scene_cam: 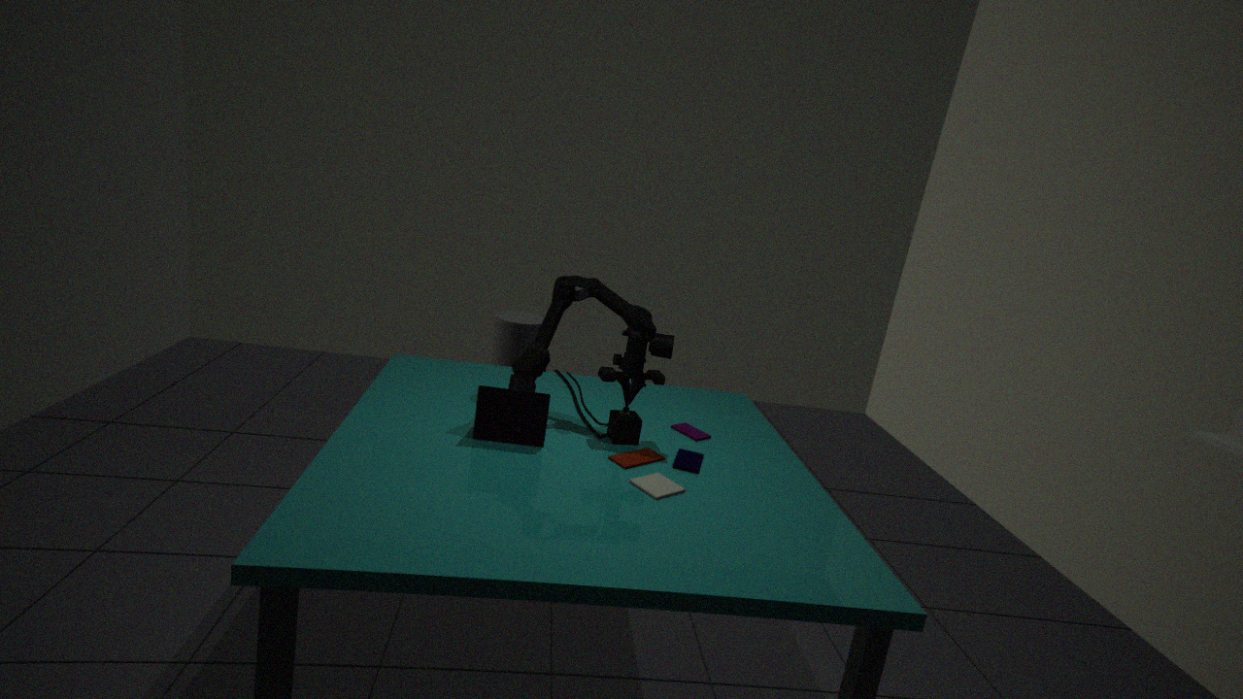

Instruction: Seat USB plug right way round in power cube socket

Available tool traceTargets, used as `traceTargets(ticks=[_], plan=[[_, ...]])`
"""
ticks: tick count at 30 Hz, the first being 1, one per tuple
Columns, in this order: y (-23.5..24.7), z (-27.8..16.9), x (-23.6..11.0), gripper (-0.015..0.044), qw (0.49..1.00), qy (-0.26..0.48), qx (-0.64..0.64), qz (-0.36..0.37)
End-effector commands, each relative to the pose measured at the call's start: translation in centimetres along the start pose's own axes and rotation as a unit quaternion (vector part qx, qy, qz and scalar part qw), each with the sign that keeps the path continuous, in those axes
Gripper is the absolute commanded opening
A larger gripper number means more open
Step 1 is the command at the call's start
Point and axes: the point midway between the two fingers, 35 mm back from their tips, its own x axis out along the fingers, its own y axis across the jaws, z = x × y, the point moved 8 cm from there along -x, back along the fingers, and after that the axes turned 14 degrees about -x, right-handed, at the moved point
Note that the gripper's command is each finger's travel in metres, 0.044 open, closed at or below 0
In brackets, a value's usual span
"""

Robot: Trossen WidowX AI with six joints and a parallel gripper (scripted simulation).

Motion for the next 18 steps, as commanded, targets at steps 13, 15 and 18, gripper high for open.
traceTargets(ticks=[13, 15, 18], plan=[[0.0, 0.0, -0.8, 0.0000, 1.000, 0.000, 0.000, 0.000], [0.0, 0.0, -0.9, 0.0000, 1.000, 0.000, 0.000, 0.000], [0.0, 0.0, -1.1, 0.0000, 1.000, 0.000, 0.000, 0.000]])
